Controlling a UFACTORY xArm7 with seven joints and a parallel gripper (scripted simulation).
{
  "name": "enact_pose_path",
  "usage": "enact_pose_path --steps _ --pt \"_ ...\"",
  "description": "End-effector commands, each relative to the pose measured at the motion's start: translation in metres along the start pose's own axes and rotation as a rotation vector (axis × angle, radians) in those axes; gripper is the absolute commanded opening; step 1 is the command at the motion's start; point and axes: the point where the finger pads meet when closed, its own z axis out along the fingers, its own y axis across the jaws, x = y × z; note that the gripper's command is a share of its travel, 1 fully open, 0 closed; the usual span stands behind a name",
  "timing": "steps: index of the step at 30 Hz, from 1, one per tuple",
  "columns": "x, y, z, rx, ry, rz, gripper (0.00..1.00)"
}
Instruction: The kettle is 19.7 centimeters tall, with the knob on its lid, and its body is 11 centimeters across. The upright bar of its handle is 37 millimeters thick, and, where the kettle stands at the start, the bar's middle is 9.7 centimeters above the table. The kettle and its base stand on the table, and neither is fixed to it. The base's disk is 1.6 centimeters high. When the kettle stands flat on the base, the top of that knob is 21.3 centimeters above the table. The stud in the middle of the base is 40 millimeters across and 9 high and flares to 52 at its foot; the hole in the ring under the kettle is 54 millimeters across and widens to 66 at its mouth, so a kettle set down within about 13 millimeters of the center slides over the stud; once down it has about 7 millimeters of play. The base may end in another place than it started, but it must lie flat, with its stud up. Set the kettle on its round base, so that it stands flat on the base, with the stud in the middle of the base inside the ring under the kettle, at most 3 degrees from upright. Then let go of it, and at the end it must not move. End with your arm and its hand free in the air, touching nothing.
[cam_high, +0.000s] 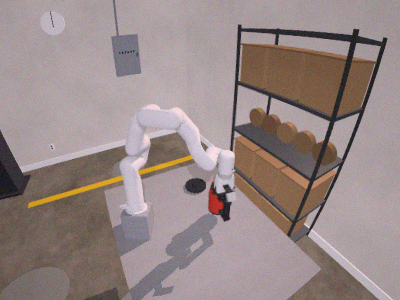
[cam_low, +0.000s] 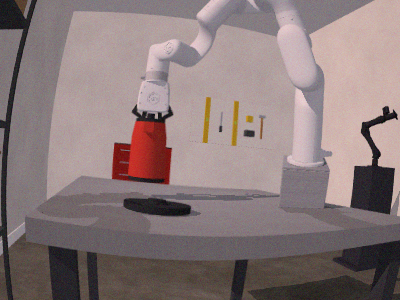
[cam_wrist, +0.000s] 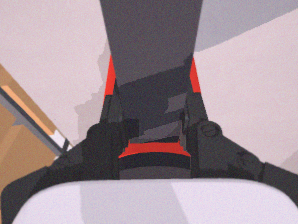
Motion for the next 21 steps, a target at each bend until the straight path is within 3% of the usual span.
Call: enact_pose_path --steps 1,21 --pt "0.0010 -0.0015 -0.0021 0.005 0.003 0.000 0.00" --pt "-0.0007 -0.0013 -0.0021 0.005 0.003 0.000 0.00"
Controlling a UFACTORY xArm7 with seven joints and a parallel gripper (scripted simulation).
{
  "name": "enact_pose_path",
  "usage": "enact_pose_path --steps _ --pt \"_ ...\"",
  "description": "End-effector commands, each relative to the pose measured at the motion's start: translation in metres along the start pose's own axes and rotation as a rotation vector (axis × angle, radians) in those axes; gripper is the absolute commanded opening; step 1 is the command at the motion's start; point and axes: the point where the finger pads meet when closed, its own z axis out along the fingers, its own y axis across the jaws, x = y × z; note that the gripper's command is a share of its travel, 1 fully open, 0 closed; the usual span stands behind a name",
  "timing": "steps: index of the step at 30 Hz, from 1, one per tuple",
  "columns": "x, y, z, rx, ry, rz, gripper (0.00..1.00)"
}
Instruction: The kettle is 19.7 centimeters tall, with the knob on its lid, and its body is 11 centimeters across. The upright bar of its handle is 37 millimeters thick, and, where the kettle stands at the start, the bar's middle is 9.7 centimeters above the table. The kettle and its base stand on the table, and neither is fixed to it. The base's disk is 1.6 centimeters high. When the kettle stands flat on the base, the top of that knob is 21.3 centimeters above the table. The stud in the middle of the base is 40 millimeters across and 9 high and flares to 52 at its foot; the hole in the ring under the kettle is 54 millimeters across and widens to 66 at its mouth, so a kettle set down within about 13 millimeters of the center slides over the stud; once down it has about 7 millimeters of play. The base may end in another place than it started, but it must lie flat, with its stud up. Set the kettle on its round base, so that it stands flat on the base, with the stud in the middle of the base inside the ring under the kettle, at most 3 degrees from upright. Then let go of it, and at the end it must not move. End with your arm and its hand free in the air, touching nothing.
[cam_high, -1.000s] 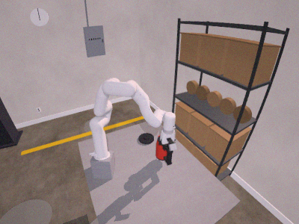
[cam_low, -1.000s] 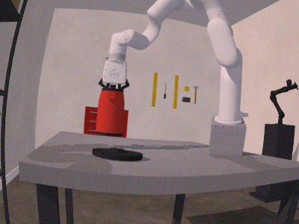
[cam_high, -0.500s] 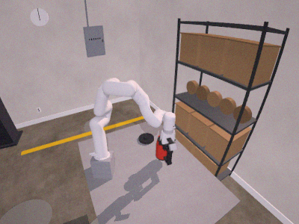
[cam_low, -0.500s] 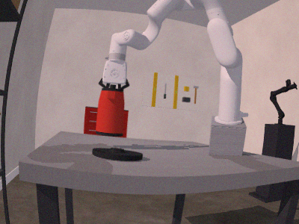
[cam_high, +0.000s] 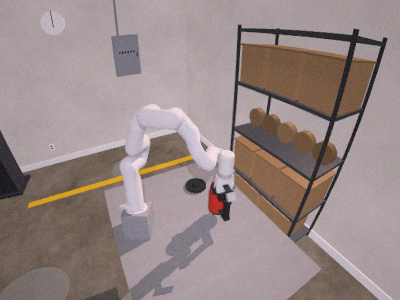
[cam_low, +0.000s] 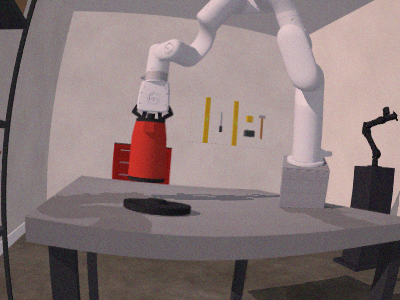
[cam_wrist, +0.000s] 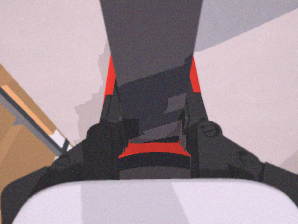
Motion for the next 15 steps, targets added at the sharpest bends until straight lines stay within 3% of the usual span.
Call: enact_pose_path --steps 1,15 --pt "-0.0002 -0.0014 -0.0021 0.005 0.003 0.000 0.00" --pt "-0.0099 0.0000 -0.0021 0.005 0.003 0.000 0.00"
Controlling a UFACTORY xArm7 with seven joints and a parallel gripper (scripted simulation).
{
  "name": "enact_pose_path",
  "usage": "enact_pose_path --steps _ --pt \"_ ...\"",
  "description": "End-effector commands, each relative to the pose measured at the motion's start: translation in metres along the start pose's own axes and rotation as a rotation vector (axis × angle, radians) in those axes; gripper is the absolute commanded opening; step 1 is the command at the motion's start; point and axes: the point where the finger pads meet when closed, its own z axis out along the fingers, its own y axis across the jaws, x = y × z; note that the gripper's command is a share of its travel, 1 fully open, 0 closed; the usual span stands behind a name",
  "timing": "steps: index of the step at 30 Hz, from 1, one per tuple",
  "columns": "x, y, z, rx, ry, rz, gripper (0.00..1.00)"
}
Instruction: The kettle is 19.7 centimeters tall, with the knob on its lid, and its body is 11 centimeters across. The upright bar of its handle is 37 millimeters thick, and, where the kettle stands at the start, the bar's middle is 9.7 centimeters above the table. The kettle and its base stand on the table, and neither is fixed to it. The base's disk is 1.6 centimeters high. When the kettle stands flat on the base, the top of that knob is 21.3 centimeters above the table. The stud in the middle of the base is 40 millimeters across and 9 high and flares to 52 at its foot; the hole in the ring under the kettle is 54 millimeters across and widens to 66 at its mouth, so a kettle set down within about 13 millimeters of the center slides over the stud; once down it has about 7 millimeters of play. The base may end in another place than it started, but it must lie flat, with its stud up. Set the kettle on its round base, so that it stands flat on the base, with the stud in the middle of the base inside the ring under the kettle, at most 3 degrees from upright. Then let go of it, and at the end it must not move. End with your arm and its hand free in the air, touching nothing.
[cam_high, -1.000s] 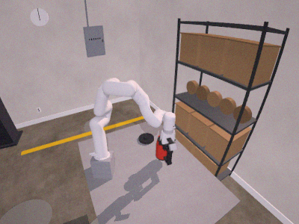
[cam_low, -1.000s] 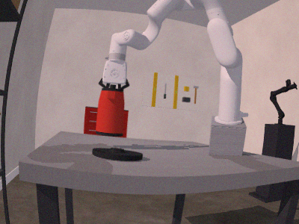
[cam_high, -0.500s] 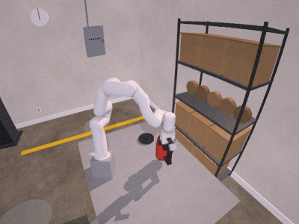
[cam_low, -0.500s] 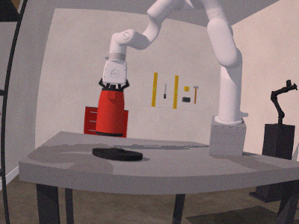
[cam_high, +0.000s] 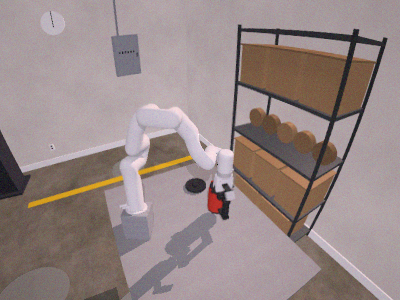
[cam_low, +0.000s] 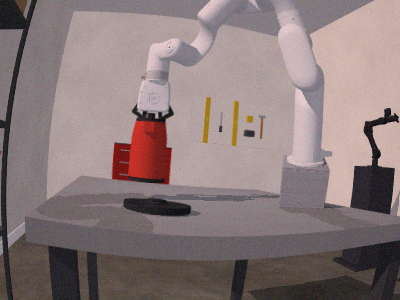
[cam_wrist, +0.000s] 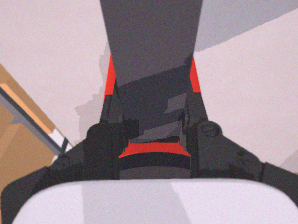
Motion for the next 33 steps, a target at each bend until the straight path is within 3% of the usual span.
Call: enact_pose_path --steps 1,16,33 --pt "-0.002 -0.001 -0.002 0.005 0.003 0.001 0.00" --pt "-0.027 0.003 -0.002 0.005 0.003 0.001 0.00" --pt "-0.077 0.010 -0.002 0.005 0.003 0.001 0.00"
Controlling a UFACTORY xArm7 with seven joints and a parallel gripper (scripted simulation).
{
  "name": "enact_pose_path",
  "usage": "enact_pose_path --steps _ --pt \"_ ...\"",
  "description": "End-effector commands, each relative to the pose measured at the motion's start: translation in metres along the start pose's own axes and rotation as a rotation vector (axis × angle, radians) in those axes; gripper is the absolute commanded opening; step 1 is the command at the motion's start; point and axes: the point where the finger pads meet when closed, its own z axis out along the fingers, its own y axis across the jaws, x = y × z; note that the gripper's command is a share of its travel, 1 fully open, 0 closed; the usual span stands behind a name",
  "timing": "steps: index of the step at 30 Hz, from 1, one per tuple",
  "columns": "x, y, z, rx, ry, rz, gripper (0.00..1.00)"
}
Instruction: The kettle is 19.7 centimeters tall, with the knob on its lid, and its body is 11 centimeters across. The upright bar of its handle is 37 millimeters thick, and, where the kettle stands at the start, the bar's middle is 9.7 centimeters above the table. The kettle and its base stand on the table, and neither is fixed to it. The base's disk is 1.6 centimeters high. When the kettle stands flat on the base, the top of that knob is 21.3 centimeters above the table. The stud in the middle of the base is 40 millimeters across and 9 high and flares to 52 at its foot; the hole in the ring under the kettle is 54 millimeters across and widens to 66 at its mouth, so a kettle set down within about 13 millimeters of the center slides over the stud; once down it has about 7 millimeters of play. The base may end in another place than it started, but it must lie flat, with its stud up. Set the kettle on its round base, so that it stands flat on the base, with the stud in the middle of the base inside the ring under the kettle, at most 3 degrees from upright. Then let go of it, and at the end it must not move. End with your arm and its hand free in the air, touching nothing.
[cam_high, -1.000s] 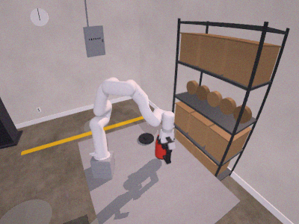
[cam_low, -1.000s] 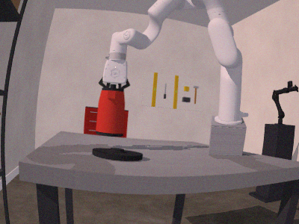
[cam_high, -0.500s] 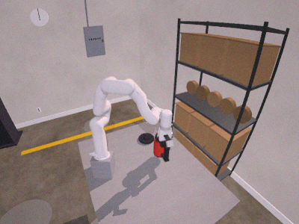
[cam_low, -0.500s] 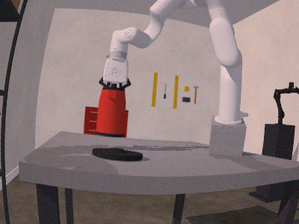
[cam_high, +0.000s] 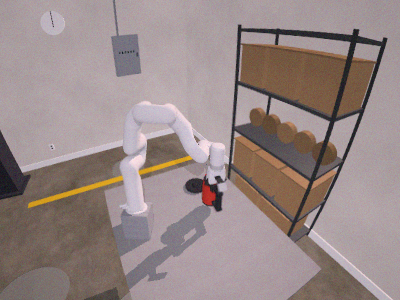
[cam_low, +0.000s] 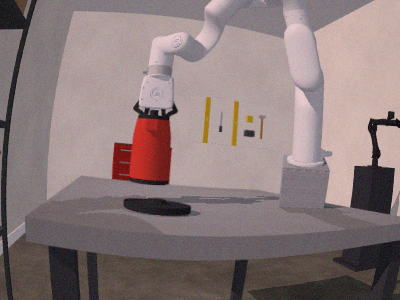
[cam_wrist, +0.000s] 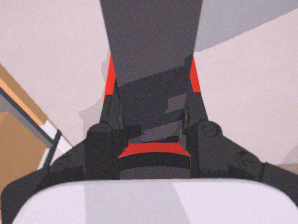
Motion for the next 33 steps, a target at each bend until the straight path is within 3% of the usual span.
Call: enact_pose_path --steps 1,33 --pt "-0.010 0.000 -0.002 0.006 0.003 0.002 0.00" --pt "-0.118 0.015 -0.002 0.006 0.003 0.002 0.00"
